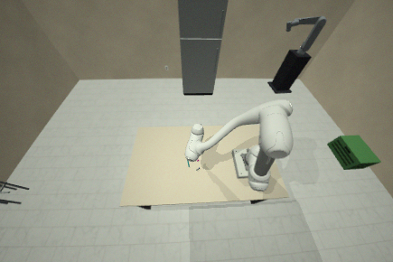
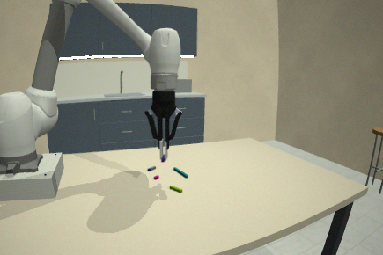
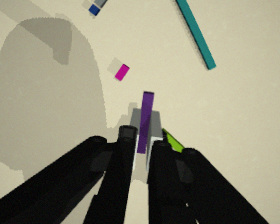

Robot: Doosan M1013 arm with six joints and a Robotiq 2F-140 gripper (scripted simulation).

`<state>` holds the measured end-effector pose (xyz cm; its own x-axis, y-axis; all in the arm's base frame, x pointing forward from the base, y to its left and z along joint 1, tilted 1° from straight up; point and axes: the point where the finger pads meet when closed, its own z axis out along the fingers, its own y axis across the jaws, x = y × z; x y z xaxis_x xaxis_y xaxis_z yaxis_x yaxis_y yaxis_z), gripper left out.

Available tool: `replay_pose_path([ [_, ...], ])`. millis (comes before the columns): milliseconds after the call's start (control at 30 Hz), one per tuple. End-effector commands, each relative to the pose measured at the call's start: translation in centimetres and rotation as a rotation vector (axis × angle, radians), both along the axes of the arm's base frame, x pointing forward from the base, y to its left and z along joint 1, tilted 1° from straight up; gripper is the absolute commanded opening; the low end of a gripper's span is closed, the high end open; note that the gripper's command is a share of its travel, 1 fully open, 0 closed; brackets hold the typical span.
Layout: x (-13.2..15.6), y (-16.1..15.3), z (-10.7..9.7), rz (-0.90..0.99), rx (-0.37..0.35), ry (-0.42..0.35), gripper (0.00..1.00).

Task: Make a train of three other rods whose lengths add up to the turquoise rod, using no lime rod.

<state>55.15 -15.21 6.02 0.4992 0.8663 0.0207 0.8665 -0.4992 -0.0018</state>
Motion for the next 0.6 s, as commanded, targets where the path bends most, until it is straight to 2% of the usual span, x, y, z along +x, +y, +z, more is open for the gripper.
replay_pose_path([
  [0, 0.4, -0.1, 0.4, -0.013, -0.002, -0.005, 0.03],
  [400, 3.6, 11.4, 0.7, -0.382, 0.002, 0.002, 0.03],
  [467, 3.6, 11.4, 0.7, -0.382, 0.002, 0.002, 0.03],
  [567, 4.1, 15.2, 0.7, -0.498, 0.003, 0.004, 0.03],
])
